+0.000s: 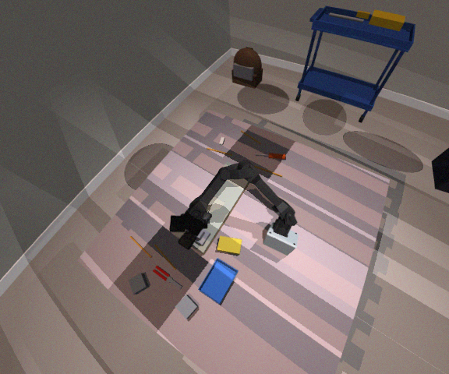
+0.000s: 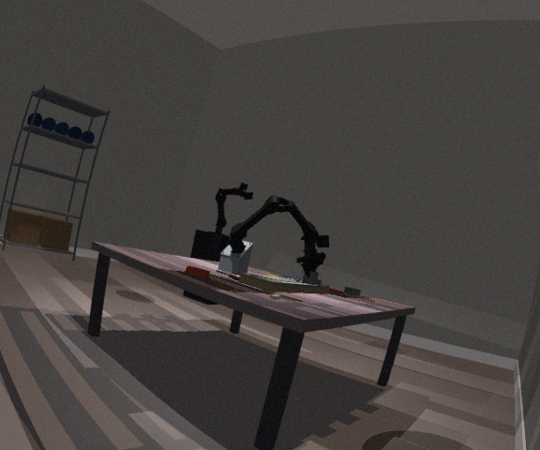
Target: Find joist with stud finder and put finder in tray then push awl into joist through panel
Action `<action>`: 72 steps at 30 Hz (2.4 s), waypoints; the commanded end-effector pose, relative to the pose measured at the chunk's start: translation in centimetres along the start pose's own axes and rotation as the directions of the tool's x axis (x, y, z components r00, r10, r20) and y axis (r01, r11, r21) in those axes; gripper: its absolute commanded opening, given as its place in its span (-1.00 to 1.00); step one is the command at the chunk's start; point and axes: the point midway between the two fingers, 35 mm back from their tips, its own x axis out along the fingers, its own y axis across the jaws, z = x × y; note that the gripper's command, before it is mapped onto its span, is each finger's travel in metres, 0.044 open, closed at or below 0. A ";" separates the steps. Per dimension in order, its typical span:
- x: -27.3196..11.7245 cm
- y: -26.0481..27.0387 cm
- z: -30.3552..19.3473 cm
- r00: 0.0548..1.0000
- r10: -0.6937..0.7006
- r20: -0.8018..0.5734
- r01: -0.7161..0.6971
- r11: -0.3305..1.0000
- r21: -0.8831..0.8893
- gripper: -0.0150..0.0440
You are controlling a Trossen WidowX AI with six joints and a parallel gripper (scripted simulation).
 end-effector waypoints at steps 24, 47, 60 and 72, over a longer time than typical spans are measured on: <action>0.2 -10.0 -0.1 1.000 -0.007 -0.006 0.007 1.000 -0.003 -0.49; 0.2 -18.8 0.0 1.000 -0.012 -0.007 0.012 1.000 -0.006 -0.49; 0.2 -23.8 0.0 1.000 -0.014 -0.007 0.014 1.000 -0.007 -0.49; 0.1 -28.5 0.1 1.000 -0.016 -0.007 0.016 1.000 -0.007 -0.49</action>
